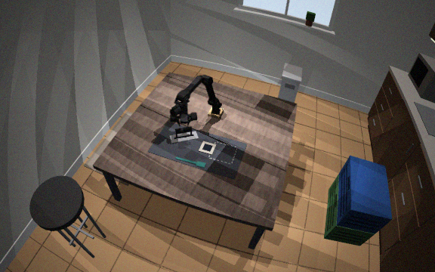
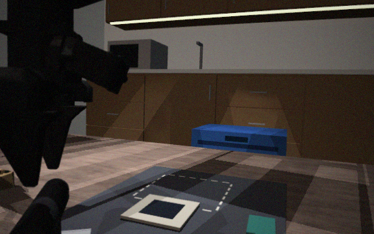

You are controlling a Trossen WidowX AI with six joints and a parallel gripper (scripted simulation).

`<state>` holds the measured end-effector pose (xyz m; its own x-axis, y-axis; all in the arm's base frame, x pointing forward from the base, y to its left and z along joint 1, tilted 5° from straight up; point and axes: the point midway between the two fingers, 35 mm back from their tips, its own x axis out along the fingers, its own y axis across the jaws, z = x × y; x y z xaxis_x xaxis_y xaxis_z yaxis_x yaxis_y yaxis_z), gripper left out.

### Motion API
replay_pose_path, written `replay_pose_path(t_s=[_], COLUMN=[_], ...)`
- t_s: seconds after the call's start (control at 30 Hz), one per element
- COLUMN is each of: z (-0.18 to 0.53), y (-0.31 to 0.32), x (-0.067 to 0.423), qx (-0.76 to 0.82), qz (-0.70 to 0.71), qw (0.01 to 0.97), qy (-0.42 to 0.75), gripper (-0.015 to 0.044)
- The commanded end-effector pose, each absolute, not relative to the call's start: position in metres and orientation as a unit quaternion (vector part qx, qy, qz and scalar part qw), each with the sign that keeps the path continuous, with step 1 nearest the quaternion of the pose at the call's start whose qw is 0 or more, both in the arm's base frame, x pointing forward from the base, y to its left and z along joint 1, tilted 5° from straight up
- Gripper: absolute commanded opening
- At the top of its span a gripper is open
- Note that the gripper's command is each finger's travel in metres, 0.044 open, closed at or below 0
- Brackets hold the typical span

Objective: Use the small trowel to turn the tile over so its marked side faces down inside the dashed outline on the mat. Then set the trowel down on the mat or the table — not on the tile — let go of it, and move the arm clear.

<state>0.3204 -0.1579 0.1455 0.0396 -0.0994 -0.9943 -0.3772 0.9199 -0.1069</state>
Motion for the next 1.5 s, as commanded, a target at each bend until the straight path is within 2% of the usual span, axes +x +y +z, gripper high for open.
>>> replay_pose_path(t_s=[0.0, 0.7, 1.47], z=[0.1452, 0.1453, 0.1454], y=[-0.1578, -0.1582, -0.1586], x=[0.3204, 0.3214, 0.3224], qx=[-0.228, -0.456, -0.636], qz=[0.154, 0.385, 0.578], qw=[0.683, 0.557, 0.338], qy=[0.677, 0.578, 0.384], gripper=[0.027, 0.027, 0.027])
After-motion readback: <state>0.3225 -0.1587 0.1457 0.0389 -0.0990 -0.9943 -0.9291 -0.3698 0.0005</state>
